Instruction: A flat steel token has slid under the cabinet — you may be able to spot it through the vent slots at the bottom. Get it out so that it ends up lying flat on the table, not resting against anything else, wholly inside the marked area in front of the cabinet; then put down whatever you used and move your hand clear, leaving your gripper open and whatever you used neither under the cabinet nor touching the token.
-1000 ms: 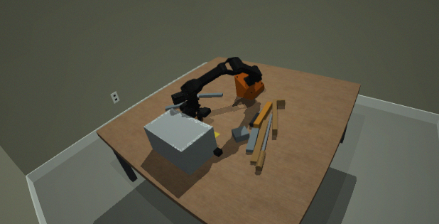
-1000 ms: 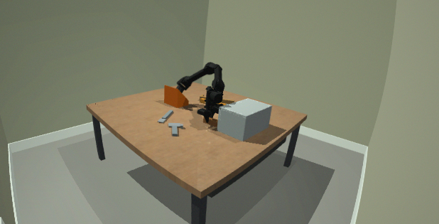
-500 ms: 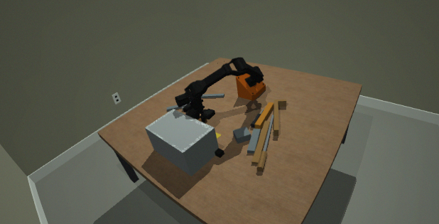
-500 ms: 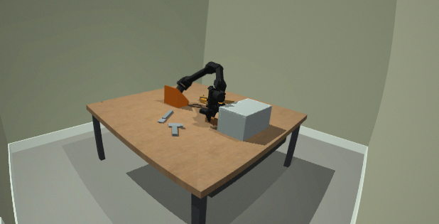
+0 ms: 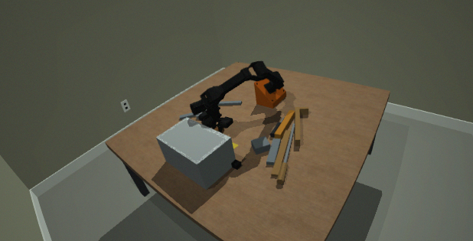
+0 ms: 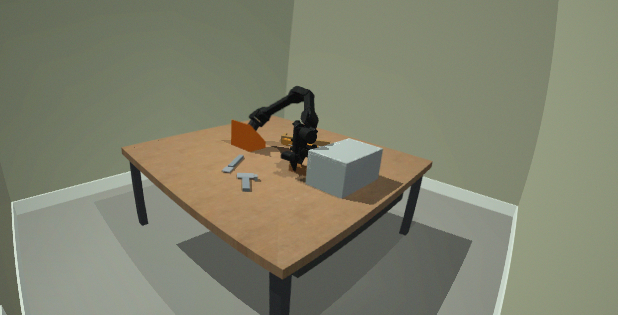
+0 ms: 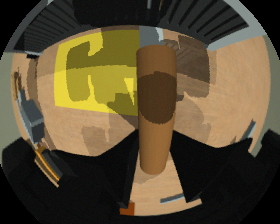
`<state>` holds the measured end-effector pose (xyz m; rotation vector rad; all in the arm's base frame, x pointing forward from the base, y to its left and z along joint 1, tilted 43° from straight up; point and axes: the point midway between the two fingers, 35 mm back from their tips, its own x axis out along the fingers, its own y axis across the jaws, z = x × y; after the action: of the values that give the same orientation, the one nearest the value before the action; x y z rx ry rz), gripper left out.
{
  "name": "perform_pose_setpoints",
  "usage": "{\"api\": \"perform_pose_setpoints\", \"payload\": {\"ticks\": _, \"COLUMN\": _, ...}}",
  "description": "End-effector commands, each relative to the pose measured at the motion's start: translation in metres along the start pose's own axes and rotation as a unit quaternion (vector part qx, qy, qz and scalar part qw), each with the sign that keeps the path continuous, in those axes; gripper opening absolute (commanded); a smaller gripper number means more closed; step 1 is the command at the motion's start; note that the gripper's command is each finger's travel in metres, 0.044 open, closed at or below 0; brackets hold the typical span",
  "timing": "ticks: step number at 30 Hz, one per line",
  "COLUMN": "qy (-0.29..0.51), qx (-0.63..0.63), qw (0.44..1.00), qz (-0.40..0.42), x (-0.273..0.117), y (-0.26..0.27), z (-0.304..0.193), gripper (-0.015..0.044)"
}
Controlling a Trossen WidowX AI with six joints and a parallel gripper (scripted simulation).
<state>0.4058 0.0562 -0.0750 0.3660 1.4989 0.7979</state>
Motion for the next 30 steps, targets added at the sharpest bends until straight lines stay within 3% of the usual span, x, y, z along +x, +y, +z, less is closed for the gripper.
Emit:
{"api": "perform_pose_setpoints", "payload": {"ticks": 1, "qy": -0.001, "qx": -0.001, "qw": 1.0, "qz": 0.003, "x": 0.001, "y": 0.0, "z": -0.004, "gripper": 0.0}}
{"api": "perform_pose_setpoints", "payload": {"ticks": 30, "qy": 0.0, "qx": 0.0, "qw": 1.0, "qz": 0.003, "x": 0.001, "y": -0.001, "z": -0.03, "gripper": 0.0}}
